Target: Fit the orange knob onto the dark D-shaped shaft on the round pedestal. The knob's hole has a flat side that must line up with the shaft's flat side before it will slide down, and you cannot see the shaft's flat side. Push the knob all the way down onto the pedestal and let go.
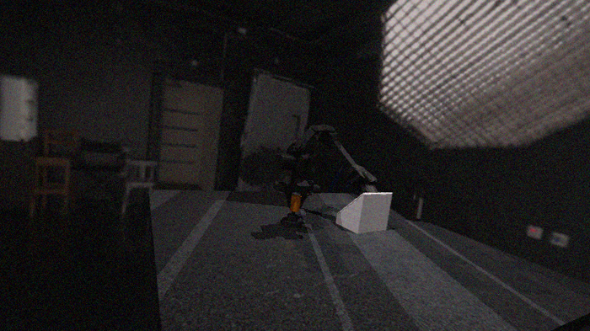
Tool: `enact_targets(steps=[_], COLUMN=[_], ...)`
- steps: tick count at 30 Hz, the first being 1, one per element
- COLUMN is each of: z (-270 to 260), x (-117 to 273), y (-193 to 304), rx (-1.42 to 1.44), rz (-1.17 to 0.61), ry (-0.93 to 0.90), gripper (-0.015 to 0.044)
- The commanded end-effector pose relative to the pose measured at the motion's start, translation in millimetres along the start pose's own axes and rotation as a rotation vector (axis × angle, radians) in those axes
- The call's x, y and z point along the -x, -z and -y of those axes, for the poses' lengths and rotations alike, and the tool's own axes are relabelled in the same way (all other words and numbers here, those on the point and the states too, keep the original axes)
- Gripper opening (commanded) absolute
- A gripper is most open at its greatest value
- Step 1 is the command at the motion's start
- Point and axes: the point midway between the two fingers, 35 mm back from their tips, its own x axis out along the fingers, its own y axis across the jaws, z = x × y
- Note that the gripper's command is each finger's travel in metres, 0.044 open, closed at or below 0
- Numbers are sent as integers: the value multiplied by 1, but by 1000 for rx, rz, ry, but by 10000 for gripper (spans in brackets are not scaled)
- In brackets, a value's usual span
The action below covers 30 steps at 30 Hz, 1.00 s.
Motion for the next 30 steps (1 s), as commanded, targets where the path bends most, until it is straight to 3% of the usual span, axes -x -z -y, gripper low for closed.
enact_targets(steps=[1, 8, 30], z=[3, 7, 2], x=[3, 2, 1], y=[1, 1, 0], rx=[7, 205, 208], rz=[-2, -2, -2], ry=[5, 5, 4], gripper=[0, 0, 0])
